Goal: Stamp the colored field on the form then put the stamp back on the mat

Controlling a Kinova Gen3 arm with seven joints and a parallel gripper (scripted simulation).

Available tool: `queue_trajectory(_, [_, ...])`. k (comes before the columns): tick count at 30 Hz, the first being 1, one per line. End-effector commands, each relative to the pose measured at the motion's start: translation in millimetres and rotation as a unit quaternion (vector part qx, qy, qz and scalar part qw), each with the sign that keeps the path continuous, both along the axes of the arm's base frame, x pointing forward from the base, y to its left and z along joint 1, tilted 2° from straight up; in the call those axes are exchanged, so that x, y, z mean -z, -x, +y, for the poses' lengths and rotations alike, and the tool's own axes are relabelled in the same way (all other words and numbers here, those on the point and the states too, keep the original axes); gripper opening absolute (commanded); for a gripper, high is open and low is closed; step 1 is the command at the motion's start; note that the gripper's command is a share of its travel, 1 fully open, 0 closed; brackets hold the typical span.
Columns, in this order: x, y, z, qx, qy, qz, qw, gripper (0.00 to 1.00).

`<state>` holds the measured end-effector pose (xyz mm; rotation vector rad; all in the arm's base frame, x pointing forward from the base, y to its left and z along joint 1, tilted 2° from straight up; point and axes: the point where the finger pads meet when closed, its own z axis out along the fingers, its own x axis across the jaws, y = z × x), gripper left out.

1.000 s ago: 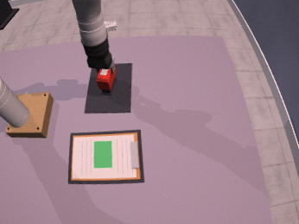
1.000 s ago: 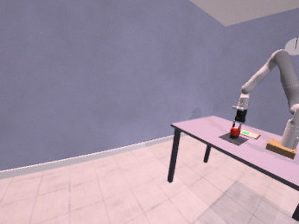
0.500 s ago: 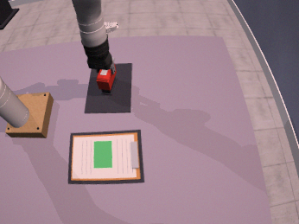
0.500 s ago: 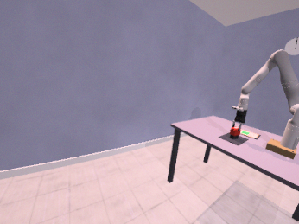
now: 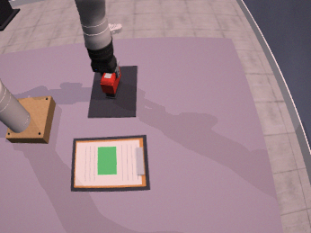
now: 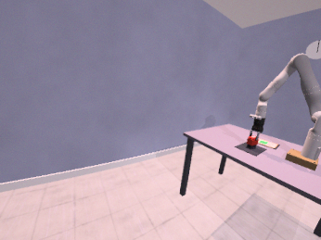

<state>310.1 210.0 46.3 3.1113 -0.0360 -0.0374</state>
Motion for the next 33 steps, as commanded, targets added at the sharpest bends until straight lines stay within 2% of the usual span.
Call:
queue_trajectory(1, [2.5,0.1,0.7,0.002,-0.002,0.0,1.0,1.0])
queue_trajectory(33, [9.4,0.5,0.4,0.002,-0.002,0.0,1.0,1.0])
